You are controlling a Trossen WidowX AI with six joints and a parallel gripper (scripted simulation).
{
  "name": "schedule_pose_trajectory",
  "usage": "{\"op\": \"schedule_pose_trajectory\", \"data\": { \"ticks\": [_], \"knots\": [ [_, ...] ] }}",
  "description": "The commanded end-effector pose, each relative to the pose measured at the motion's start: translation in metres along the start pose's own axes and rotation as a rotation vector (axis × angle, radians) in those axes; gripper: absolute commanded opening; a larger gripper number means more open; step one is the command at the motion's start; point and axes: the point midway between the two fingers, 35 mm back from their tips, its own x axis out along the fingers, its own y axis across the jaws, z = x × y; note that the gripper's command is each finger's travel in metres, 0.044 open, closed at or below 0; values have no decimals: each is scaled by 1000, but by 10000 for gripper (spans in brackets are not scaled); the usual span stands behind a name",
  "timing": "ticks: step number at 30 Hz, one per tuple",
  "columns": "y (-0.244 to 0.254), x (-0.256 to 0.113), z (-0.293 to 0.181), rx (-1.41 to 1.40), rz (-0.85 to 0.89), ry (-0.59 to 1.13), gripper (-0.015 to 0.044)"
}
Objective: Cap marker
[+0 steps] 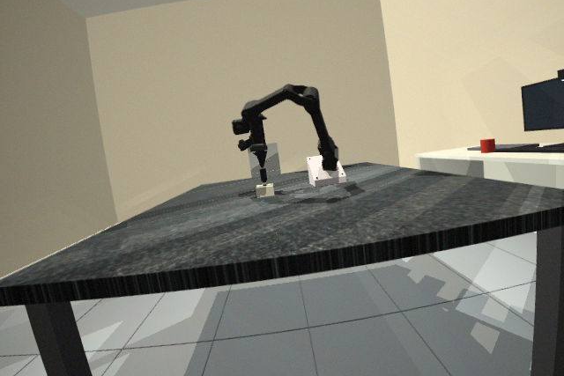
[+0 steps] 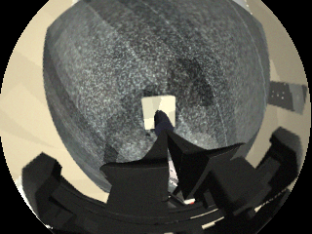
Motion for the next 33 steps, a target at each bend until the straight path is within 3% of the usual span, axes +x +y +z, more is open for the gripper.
{"op": "schedule_pose_trajectory", "data": {
  "ticks": [1,15,22,28,33],
  "knots": [
    [1,7,0,3,5,-2,0],
    [0,8,1,1,-1,-6,0],
    [-1,-76,-2,72,-15,-72,0],
    [0,-78,-2,74,-15,-74,0],
    [0,-78,-2,74,-15,-74,131]
  ]
}}
